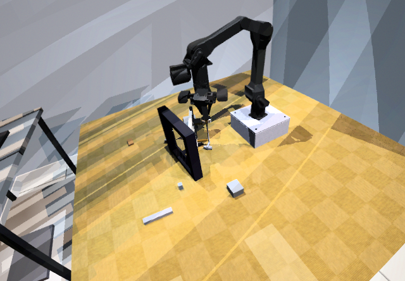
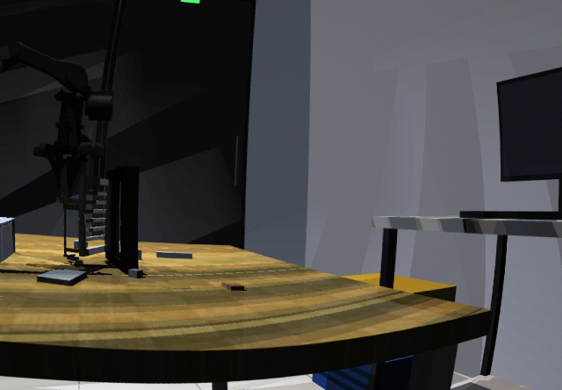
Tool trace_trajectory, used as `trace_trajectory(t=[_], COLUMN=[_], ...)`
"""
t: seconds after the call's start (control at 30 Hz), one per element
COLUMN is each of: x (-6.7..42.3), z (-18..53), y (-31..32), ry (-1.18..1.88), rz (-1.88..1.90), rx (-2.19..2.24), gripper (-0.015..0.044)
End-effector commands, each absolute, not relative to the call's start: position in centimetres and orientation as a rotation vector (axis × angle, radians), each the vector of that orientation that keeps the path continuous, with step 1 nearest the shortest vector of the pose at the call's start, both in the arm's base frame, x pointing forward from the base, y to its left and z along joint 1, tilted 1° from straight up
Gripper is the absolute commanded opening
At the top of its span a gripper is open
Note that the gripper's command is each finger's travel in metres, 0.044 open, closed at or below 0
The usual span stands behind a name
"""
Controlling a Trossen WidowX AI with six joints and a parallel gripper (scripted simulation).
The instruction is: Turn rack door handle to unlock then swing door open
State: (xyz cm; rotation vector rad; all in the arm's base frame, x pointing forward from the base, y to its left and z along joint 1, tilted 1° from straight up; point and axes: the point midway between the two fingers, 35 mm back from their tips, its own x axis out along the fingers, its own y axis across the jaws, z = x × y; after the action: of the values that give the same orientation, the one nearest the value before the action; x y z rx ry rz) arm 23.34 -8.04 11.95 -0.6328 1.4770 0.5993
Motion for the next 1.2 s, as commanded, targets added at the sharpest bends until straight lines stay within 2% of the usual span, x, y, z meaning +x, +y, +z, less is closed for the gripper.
trace_trajectory(t=[0.0, 1.17], x=[22.8, 20.2], z=[12.0, 11.8], y=[-7.2, -0.5], ry=[1.486, 1.546], rz=[0.544, 0.204], rx=[-0.578, -0.224], gripper=[0.0011, 0.0011])
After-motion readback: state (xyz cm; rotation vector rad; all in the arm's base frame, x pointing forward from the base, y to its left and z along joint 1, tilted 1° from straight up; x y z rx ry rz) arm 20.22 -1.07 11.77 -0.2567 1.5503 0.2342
